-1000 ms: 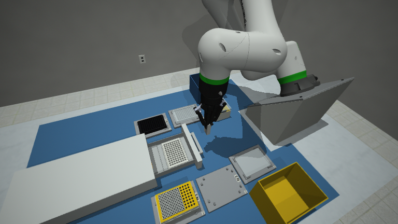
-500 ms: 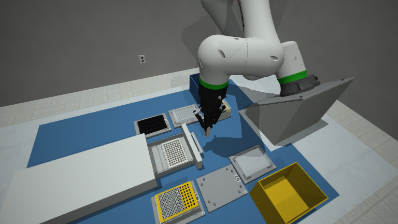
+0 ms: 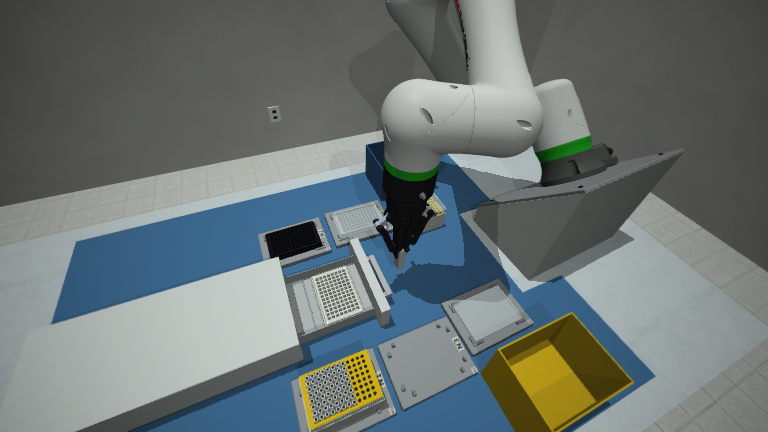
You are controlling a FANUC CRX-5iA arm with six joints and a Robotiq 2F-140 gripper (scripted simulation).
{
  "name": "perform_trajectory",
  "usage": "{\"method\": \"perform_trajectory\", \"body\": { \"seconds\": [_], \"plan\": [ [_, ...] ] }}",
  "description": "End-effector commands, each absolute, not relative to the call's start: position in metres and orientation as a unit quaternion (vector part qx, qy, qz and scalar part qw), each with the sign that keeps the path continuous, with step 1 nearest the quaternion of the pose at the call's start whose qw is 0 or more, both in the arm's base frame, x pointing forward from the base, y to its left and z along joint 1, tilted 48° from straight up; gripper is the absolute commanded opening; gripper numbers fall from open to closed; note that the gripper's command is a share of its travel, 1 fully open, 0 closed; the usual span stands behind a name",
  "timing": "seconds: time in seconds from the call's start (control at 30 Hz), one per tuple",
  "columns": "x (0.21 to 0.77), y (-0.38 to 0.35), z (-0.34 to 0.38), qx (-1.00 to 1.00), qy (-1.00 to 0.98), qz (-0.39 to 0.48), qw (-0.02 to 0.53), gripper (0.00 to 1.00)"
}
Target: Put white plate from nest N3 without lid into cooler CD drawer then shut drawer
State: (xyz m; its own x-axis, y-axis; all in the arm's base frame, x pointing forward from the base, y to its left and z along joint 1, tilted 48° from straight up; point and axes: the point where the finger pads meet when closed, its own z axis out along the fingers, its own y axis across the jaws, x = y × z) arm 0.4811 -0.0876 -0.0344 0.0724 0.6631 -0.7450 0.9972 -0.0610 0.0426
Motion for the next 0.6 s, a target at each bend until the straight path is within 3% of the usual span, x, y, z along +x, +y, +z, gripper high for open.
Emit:
{"method": "perform_trajectory", "body": {
  "seconds": [0.0, 0.57],
  "plan": [
    [0.481, -0.090, -0.036, 0.671, 0.619, -0.284, 0.294, 0.00],
    [0.481, -0.105, -0.050, 0.671, 0.619, -0.284, 0.294, 0.00]
  ]
}}
